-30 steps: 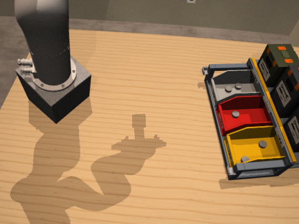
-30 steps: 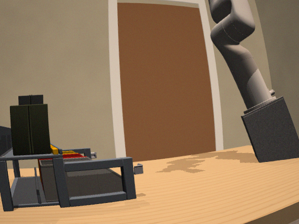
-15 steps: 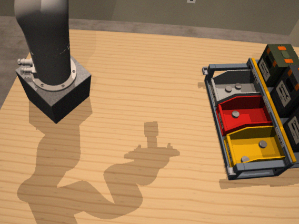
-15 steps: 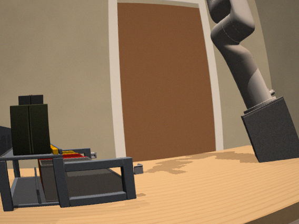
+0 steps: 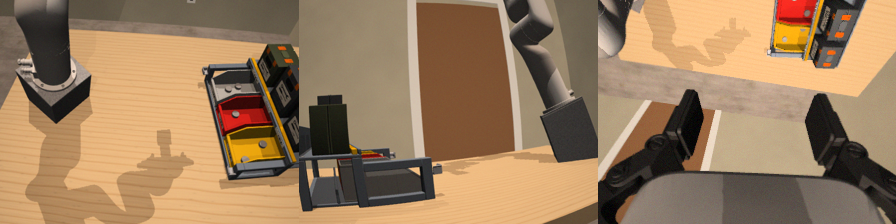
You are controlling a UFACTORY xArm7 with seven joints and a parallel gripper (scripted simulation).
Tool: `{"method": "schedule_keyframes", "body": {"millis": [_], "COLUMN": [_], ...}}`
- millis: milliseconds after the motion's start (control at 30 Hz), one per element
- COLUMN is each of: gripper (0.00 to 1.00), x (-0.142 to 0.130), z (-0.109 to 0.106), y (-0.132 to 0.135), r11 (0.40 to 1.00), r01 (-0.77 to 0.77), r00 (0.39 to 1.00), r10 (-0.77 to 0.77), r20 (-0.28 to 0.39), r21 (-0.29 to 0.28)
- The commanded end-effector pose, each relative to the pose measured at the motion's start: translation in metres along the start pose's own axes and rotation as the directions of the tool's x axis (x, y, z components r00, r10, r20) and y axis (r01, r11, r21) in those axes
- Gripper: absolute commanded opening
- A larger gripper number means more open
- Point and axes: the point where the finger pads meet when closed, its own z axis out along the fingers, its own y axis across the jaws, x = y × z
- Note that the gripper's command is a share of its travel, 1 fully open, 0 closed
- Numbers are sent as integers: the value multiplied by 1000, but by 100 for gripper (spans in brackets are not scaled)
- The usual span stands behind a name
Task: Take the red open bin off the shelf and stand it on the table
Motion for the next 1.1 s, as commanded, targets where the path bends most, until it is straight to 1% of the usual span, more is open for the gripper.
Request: {"method": "schedule_keyframes", "body": {"millis": [0,133,300,700,867,1067], "gripper": [100,100,100,100,100,100], "x": [-1,-1,-34,-34,-70,-70], "z": [-2,-2,-2,-2,-2,-2], "y": [2,2,39,39,79,79], "r11": [1000,1000,1000,1000,1000,1000], "r01": [3,3,3,3,3,3], "r00": [1000,1000,1000,1000,1000,1000], "r10": [-3,-3,-3,-3,-3,-3], "r20": [-2,-2,-1,-1,-1,-1], "r21": [-4,-4,-4,-4,-4,-4]}}
